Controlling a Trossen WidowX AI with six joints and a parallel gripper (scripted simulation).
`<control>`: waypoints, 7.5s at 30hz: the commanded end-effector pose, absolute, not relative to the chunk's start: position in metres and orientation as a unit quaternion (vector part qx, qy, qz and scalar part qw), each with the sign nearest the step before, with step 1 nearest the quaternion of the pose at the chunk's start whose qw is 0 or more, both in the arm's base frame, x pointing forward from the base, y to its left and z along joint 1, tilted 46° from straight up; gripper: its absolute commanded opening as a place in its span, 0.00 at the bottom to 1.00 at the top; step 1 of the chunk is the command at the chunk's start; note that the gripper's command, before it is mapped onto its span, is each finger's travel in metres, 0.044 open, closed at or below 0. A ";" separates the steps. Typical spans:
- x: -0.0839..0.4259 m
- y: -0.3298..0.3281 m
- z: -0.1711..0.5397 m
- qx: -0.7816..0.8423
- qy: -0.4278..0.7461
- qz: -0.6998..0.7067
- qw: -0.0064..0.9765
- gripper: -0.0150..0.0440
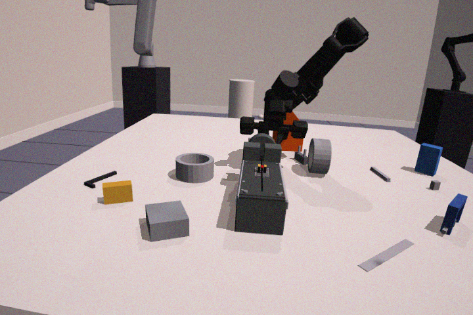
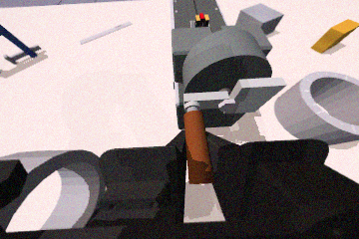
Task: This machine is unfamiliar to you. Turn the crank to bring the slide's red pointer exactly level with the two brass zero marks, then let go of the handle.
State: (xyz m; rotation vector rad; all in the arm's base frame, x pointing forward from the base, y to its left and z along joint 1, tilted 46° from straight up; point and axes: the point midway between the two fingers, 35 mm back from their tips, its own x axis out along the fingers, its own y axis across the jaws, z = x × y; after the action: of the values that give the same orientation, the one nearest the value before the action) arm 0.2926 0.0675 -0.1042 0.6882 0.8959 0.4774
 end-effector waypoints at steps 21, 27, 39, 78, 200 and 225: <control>0.298 0.040 -0.096 0.322 0.414 0.225 0.821 0.25; 0.299 0.036 -0.097 0.321 0.414 0.225 0.822 0.25; 0.300 0.030 -0.100 0.321 0.414 0.225 0.822 0.25; 0.302 0.018 -0.114 0.321 0.413 0.225 0.822 0.25; 0.294 0.049 -0.157 0.322 0.413 0.225 0.821 0.25; 0.294 0.048 -0.157 0.321 0.413 0.225 0.822 0.48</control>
State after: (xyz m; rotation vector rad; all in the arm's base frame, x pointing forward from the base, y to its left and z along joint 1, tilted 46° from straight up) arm 0.2937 0.0476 -0.1572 0.6824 0.8780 0.4793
